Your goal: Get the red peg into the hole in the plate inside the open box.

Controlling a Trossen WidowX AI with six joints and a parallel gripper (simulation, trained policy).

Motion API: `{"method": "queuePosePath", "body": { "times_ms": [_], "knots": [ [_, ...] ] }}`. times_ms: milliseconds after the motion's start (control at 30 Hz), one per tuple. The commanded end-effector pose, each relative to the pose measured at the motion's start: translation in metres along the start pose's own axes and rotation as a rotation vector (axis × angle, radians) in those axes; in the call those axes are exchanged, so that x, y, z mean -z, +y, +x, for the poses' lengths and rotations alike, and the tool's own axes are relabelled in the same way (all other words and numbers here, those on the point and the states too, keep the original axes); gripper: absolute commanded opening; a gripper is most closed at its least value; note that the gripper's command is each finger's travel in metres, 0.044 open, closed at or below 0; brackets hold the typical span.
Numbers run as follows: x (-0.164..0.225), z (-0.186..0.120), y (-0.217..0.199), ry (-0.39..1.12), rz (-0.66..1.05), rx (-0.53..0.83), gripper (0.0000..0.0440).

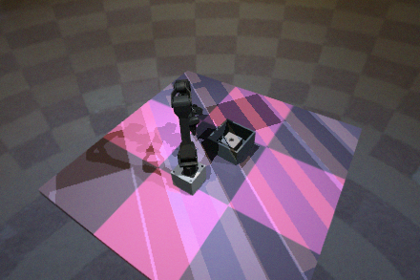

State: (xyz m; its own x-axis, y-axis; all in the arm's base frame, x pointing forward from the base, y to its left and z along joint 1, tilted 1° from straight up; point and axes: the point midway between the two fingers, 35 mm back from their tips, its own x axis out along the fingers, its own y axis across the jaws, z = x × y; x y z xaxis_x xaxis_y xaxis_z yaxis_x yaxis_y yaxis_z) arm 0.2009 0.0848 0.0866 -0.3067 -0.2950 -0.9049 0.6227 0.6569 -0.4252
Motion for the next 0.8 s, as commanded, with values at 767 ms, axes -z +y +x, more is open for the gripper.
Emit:
{"method": "queuePosePath", "body": {
  "times_ms": [767],
  "knots": [
    [0.004, 0.100, 0.044, -0.074, -0.001, -0.050, 0.0440]
  ]
}}
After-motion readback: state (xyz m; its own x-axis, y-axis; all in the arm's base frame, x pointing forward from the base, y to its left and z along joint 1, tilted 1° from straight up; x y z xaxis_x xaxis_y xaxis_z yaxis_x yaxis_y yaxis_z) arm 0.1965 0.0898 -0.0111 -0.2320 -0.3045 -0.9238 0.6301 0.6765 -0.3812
